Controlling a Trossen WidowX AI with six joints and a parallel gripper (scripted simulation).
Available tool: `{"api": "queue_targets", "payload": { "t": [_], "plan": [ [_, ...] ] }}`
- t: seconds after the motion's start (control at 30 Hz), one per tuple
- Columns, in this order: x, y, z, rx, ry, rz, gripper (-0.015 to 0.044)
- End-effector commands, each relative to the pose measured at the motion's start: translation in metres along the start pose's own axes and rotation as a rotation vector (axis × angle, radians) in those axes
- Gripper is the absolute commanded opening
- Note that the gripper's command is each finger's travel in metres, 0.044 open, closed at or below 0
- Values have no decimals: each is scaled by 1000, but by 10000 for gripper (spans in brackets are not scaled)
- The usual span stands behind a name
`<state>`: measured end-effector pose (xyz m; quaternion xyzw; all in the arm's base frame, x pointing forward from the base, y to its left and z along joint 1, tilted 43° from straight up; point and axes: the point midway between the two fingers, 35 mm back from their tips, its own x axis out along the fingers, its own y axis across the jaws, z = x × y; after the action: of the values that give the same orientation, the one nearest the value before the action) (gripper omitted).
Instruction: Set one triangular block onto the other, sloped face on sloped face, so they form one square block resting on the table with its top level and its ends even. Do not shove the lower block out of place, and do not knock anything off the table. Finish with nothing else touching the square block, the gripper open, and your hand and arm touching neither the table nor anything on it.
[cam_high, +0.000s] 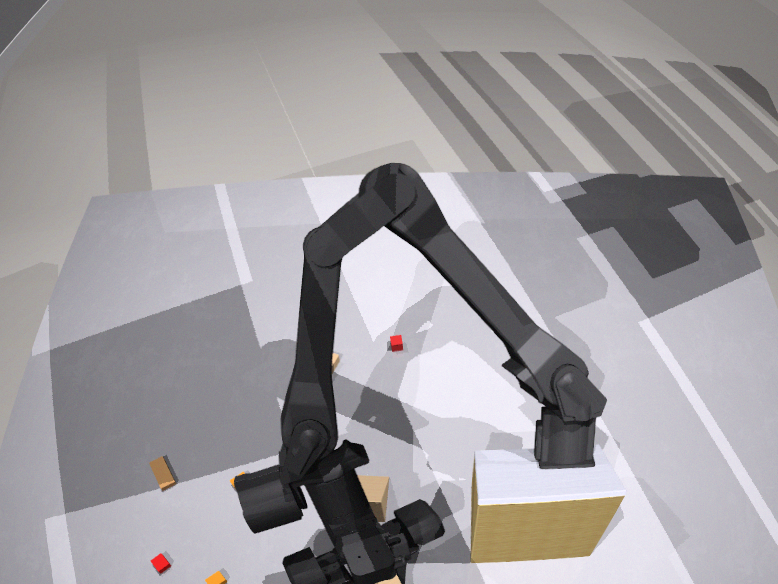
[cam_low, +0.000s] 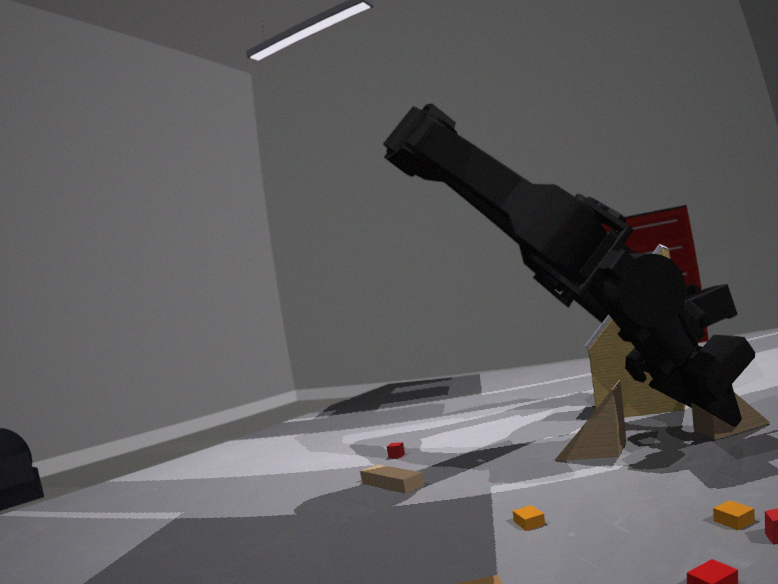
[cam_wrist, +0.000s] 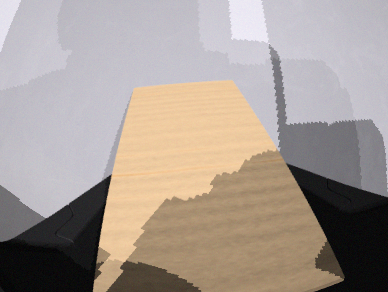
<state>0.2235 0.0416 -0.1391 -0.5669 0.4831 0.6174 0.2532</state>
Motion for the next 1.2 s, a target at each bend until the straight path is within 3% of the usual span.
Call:
{"api": "queue_targets", "payload": {
  "t": [0.0,1.17],
  "plan": [
    [-2,0,1,2,-1,0,0],
    [0,-1,67,-1,872,-10,0]
  ]
}}
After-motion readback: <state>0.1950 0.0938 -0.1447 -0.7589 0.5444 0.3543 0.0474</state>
